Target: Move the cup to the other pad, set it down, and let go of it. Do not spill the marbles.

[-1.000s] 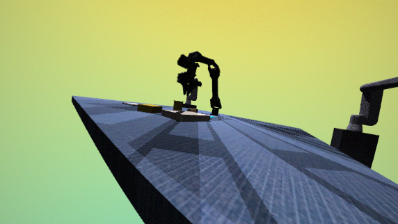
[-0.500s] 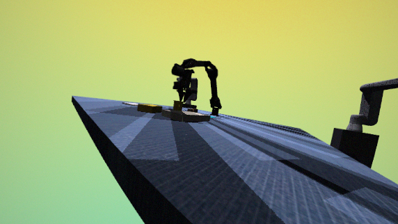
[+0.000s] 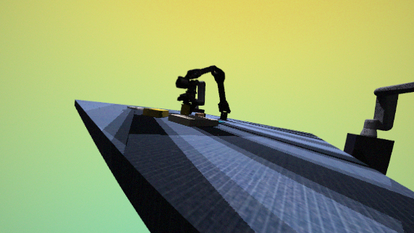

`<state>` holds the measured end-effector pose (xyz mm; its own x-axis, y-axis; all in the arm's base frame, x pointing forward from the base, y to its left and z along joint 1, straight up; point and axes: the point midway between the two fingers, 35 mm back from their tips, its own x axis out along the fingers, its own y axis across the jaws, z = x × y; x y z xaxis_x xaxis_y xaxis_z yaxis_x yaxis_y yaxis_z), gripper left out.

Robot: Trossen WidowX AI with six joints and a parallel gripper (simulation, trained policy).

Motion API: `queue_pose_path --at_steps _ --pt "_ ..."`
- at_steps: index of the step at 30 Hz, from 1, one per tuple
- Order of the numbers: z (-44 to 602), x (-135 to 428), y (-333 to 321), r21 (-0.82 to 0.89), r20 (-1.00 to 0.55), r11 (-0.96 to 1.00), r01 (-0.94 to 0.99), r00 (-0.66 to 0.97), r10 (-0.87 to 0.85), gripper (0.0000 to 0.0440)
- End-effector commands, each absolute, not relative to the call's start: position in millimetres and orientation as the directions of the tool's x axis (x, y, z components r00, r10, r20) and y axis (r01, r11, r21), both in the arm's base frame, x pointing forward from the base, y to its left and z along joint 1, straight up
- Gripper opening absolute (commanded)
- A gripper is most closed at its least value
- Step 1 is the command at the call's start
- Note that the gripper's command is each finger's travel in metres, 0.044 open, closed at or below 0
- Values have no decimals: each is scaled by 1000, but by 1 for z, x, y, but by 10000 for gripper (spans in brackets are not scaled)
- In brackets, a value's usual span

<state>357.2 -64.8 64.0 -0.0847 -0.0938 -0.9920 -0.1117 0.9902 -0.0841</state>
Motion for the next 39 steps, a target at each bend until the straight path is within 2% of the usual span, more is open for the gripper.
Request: queue_pose_path --at_steps 1,2,13,26,39 --pt "59 355 -64 -69 -991 984 -167 -98 -86 15" --pt "59 355 -64 -68 -991 982 -179 -101 -87 0" --pt "88 349 -56 -41 -993 961 -275 -97 -70 19" --pt "133 338 -28 -29 -997 939 -343 -57 -51 15" --pt "150 337 15 -46 -999 908 -417 -2 -52 0"
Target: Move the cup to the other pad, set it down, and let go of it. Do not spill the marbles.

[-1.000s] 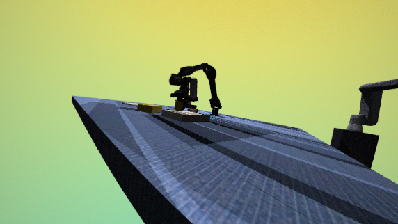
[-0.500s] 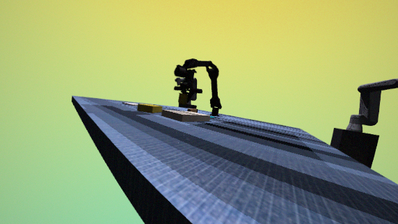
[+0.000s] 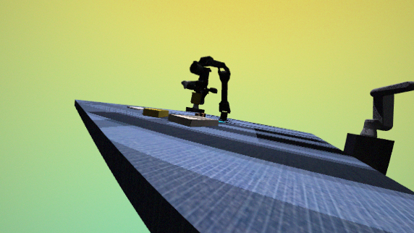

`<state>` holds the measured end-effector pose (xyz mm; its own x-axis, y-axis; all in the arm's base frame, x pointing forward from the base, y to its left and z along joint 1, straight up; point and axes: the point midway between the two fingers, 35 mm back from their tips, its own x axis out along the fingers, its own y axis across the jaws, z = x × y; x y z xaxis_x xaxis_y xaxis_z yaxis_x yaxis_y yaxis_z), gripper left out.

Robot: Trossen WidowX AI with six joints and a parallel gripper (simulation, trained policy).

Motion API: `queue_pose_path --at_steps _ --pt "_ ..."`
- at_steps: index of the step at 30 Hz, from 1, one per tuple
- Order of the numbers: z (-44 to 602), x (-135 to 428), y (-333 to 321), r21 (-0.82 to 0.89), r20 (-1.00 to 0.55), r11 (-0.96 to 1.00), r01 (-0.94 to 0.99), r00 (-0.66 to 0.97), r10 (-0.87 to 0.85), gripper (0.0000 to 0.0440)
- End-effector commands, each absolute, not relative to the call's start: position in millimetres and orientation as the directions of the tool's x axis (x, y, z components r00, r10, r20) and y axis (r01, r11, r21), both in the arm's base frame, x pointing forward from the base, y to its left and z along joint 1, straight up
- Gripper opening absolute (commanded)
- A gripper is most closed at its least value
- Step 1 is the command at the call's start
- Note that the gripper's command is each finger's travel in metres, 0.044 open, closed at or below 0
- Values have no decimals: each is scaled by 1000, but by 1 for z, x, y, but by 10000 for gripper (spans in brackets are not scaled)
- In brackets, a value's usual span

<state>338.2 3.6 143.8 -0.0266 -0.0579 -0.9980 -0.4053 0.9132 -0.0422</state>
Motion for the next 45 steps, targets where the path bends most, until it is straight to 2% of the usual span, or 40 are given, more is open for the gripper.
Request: queue_pose_path --at_steps 1,26,45 --pt "151 337 18 -48 -999 905 -422 3 -51 0" --pt "155 317 107 -69 -995 873 -484 96 -26 0" --pt "122 293 127 -81 -993 894 -441 114 -34 0"
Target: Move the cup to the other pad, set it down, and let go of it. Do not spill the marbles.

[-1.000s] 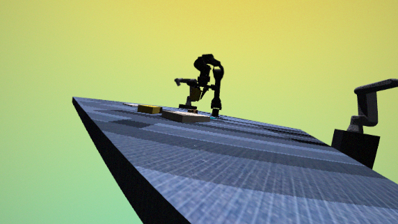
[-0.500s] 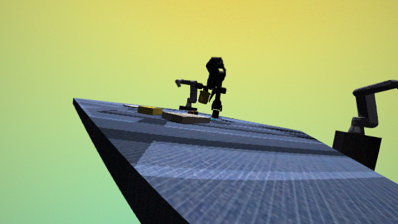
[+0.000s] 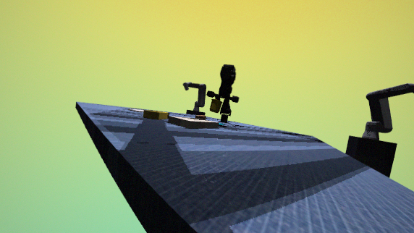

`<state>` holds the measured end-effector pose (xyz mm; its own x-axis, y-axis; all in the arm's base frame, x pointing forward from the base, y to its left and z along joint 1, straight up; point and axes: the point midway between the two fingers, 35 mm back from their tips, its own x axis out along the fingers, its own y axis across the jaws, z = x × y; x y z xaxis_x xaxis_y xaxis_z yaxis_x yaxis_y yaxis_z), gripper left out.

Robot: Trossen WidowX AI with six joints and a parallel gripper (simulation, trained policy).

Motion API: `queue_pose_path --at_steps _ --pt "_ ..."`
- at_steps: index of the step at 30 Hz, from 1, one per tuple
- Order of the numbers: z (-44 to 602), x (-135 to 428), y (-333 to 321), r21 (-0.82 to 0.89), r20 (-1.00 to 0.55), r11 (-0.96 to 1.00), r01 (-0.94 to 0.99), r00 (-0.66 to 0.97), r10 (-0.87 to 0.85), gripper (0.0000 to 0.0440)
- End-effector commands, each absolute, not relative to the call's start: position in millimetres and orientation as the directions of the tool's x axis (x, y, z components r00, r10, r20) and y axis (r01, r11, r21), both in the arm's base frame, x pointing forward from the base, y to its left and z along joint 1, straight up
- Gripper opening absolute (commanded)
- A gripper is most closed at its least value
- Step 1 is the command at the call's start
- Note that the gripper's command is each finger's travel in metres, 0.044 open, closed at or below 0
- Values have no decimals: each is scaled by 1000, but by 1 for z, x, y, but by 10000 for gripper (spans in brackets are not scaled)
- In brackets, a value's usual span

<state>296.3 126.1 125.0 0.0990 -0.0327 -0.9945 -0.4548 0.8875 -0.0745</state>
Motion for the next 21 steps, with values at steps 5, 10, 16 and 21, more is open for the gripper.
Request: queue_pose_path --at_steps 5,10,16,21 --pt "110 288 129 -81 -993 902 -425 117 -34 0" --pt "98 282 129 -79 -993 910 -407 117 -34 0" --pt "84 273 129 -79 -993 919 -385 113 -38 3" --pt "73 265 129 -81 -993 926 -369 106 -45 13"
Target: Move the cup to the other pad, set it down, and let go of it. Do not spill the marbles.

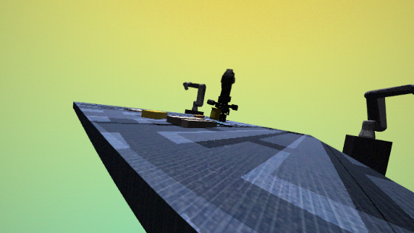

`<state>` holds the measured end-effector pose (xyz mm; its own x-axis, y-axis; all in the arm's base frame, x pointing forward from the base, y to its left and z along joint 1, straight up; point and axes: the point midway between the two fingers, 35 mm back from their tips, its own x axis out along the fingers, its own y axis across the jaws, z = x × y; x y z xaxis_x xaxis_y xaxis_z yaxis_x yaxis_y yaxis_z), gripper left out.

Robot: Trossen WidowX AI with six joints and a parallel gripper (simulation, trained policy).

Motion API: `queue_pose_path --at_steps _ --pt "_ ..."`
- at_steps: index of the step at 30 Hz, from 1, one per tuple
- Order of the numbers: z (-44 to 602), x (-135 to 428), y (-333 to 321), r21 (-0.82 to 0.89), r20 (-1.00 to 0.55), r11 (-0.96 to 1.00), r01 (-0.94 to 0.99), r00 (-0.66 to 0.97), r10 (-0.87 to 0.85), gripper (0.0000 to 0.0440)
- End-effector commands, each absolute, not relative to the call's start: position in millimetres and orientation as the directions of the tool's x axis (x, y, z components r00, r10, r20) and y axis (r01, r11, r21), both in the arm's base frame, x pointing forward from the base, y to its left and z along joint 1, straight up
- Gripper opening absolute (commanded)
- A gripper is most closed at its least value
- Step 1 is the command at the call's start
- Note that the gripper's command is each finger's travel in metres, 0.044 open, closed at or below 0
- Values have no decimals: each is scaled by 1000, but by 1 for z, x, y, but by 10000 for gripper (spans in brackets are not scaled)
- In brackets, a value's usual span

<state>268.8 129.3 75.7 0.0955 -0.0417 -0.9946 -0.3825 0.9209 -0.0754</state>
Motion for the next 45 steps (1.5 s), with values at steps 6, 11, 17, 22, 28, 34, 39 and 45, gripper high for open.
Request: queue_pose_path --at_steps 6,11,17,22,28,34,39,45 --pt "65 262 126 -82 -993 933 -349 110 -46 48" --pt "64 264 125 -74 -992 941 -331 126 -33 91" --pt "75 271 129 -39 -985 948 -314 170 16 161" --pt "84 268 130 -14 -981 949 -316 187 48 171" --pt "93 263 129 13 -976 949 -315 205 81 190" --pt "106 259 129 38 -968 951 -306 226 111 221" --pt "118 256 128 56 -959 954 -295 250 133 249" --pt "136 256 127 72 -944 956 -285 290 157 290"
